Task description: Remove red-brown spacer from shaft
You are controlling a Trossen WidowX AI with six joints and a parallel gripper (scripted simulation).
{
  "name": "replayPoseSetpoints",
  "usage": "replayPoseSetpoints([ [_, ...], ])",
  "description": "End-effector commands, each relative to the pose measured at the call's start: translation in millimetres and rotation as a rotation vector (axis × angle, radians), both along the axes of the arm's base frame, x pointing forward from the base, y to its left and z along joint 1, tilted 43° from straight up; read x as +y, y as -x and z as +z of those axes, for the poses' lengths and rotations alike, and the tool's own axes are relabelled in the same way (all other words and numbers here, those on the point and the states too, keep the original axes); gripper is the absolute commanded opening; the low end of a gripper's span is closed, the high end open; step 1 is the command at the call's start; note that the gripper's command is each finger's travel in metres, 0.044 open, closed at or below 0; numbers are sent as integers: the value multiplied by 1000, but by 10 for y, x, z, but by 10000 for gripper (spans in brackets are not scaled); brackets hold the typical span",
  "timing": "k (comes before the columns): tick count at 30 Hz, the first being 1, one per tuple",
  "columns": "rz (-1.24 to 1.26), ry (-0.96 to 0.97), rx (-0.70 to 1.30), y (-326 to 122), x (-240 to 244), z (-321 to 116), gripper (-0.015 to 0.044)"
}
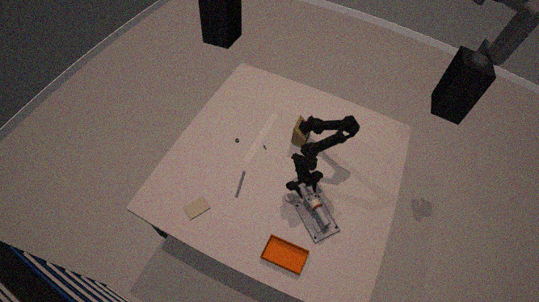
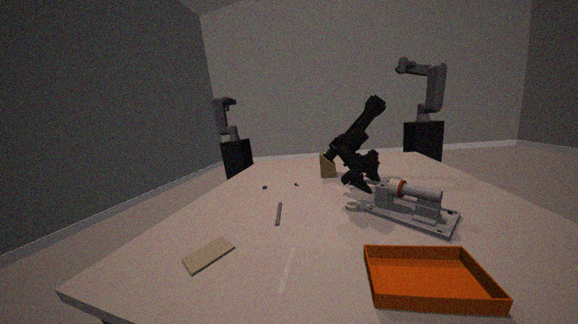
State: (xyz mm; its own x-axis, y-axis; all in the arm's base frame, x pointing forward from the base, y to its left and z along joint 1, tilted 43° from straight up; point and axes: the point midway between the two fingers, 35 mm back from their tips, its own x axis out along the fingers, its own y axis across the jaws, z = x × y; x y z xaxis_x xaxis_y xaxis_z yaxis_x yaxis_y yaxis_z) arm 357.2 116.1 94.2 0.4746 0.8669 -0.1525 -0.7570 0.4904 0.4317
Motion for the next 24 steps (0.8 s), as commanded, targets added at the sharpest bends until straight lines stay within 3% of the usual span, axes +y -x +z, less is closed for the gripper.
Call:
replayPoseSetpoints([
  [1, 0, 0, 0, 2, 0, 0, 256],
  [10, 0, 0, 0, 2, 0, 0, 20],
  [24, -5, 0, 1, 40, -32, -31, 0],
])
